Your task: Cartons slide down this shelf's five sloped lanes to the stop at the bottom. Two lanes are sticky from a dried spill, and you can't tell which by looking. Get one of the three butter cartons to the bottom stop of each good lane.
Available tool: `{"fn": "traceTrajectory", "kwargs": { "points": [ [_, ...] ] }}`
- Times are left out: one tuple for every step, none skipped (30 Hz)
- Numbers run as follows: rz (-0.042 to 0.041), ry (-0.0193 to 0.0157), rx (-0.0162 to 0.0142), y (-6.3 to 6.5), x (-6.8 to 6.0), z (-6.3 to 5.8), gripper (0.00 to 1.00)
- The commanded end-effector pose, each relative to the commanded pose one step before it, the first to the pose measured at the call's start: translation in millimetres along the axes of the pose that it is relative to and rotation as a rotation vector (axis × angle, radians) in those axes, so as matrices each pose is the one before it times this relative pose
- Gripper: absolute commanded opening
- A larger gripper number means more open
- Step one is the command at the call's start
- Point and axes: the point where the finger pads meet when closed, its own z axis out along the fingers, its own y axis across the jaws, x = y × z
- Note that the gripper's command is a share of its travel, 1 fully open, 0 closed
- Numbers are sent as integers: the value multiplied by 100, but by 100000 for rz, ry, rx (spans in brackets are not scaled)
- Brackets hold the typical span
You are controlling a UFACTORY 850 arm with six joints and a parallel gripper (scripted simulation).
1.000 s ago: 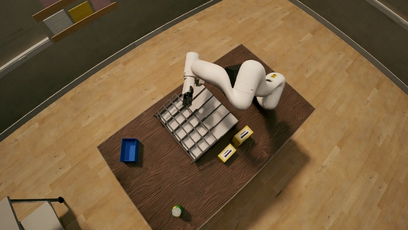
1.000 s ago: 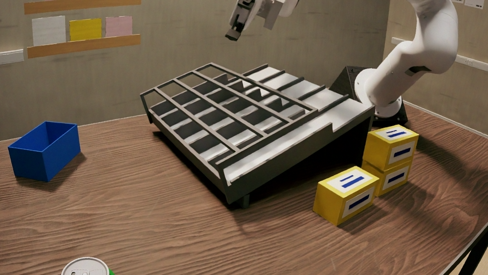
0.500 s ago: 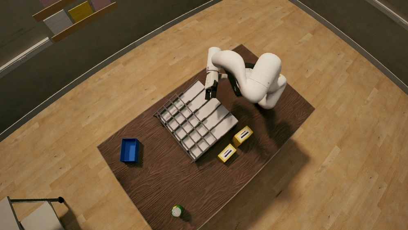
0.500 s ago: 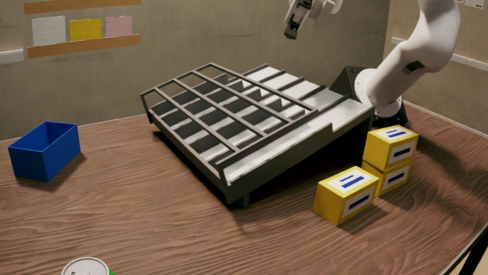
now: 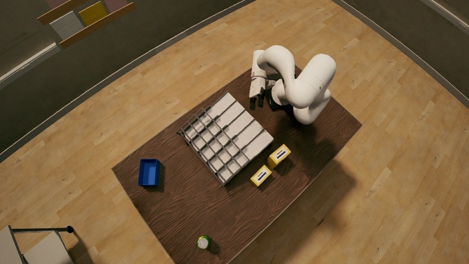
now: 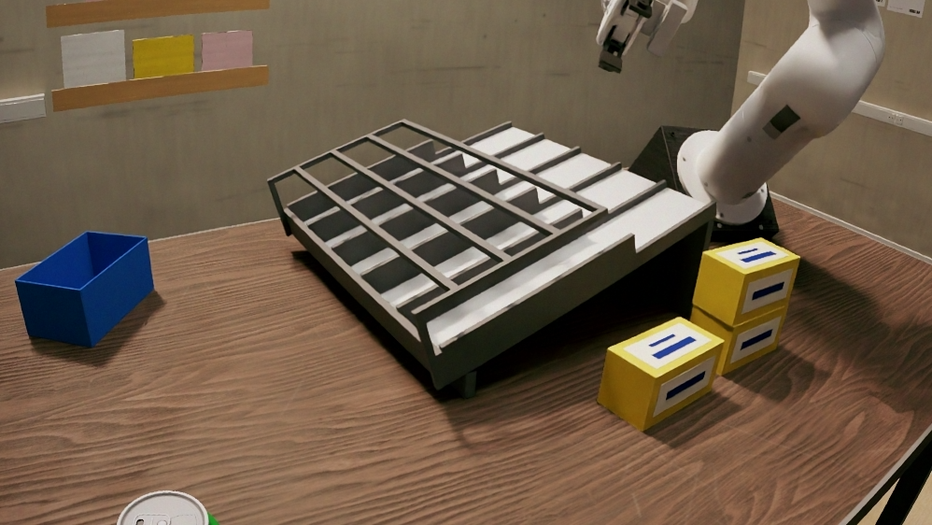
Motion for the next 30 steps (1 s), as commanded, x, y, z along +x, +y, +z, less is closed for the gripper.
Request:
{"fn": "traceTrajectory", "kwargs": {
  "points": [
    [-108,29,127,206,432,-379,100],
    [0,0,0,0,0,0,100],
    [0,0,0,0,0,0,100],
    [0,0,0,0,0,0,100],
    [0,0,0,0,0,0,100],
    [0,0,0,0,0,0,100],
    [0,0,0,0,0,0,100],
    [0,0,0,0,0,0,100],
    [-8024,14828,22270,-31,-74,59,100],
    [-12,30,48,0,0,0,100],
    [-201,432,644,0,0,0,100],
    [-722,1364,2027,0,0,0,100],
    [-1322,2306,3465,0,0,0,100],
    [-1544,2670,4056,0,0,0,100],
    [-1439,2670,4032,0,0,0,100],
    [-1094,2244,3324,0,0,0,100],
    [0,0,0,0,0,0,100],
    [0,0,0,0,0,0,100],
    [0,0,0,0,0,0,100],
    [0,0,0,0,0,0,100],
    [0,0,0,0,0,0,100],
    [0,0,0,0,0,0,100],
    [0,0,0,0,0,0,100],
    [0,0,0,0,0,0,100],
    [0,0,0,0,0,0,100],
    [-7836,13849,21135,-22,-47,-110,100],
    [-95,254,361,0,0,0,100],
    [-303,625,934,0,0,0,100],
    [-848,1547,2334,0,0,0,100],
    [-1385,2384,3631,0,0,0,100]
  ]
}}
